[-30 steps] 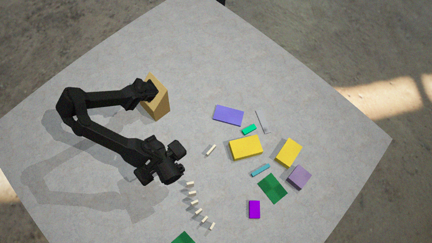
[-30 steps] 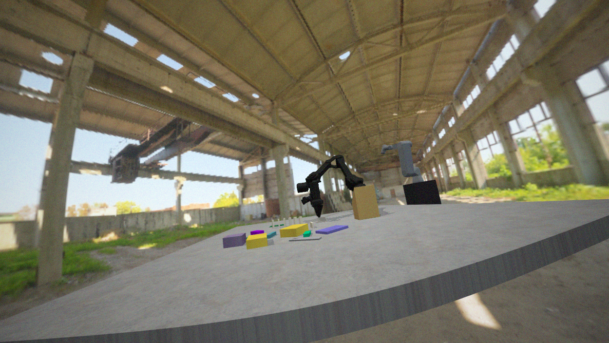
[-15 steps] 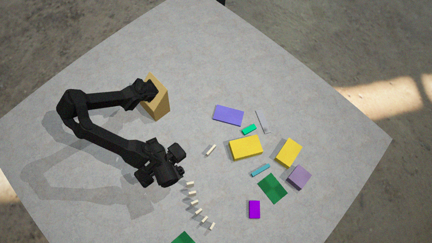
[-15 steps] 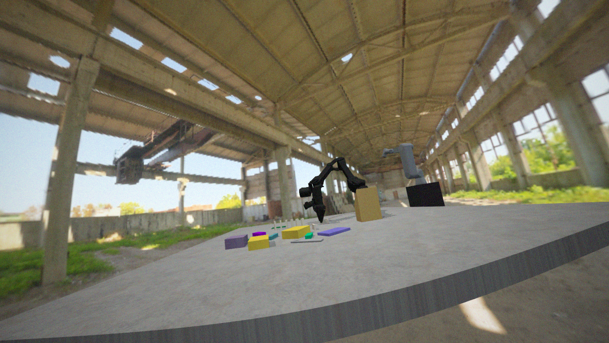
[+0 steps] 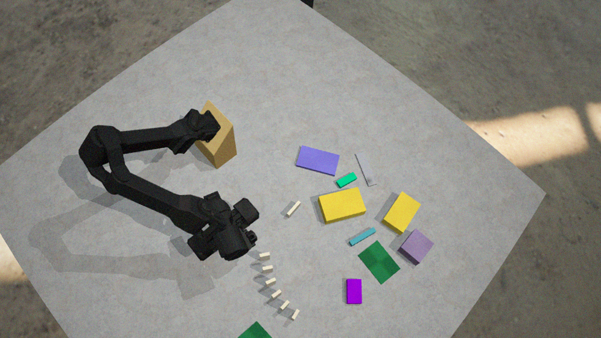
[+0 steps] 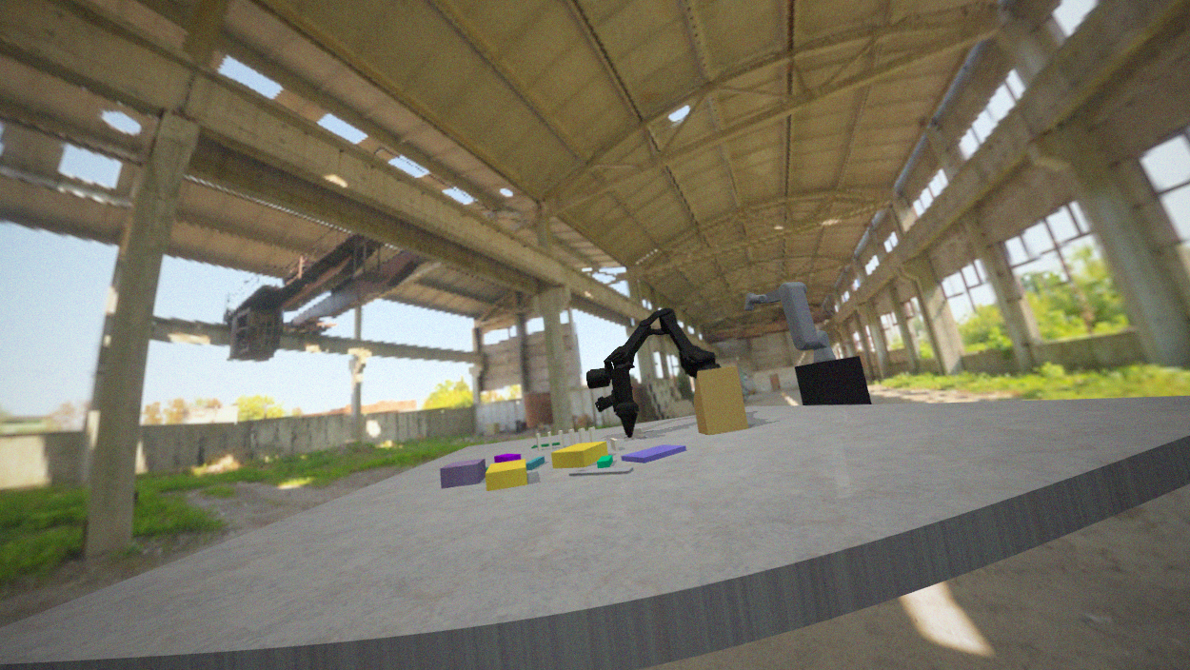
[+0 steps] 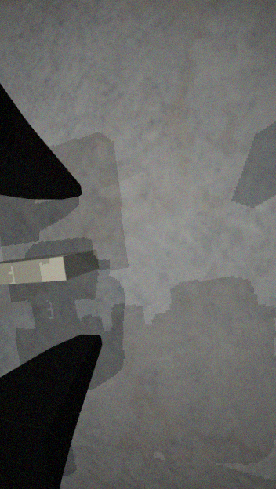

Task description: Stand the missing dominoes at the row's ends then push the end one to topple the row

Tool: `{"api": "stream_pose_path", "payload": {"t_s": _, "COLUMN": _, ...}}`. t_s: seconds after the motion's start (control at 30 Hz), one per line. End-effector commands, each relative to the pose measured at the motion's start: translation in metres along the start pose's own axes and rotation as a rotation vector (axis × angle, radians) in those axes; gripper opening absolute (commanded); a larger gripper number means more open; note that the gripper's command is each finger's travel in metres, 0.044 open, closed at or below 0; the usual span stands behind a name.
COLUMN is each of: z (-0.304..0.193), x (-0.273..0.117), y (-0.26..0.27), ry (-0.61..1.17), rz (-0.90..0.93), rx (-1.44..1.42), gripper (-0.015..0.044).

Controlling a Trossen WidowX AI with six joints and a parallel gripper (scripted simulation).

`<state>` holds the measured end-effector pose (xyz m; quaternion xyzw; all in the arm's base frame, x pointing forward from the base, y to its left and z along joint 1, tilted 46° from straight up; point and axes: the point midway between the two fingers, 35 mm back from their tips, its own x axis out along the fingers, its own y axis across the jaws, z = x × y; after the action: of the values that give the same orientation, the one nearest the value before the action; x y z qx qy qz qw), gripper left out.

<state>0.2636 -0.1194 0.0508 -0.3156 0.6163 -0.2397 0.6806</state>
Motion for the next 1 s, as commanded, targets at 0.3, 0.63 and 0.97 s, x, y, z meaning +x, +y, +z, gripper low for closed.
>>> {"api": "stream_pose_path", "payload": {"t_s": 0.3, "z": -0.001, "x": 0.001, "y": 0.002, "ry": 0.002, "rz": 0.006, "rx": -0.009, "gripper": 0.0021}}
{"api": "stream_pose_path", "payload": {"t_s": 0.63, "z": 0.0, "x": -0.03, "y": 0.004, "ry": 0.002, "rz": 0.008, "rx": -0.009, "gripper": 0.0021}}
{"api": "stream_pose_path", "payload": {"t_s": 0.97, "z": 0.003, "x": -0.142, "y": 0.01, "ry": 0.004, "rz": 0.013, "rx": -0.01, "gripper": 0.0021}}
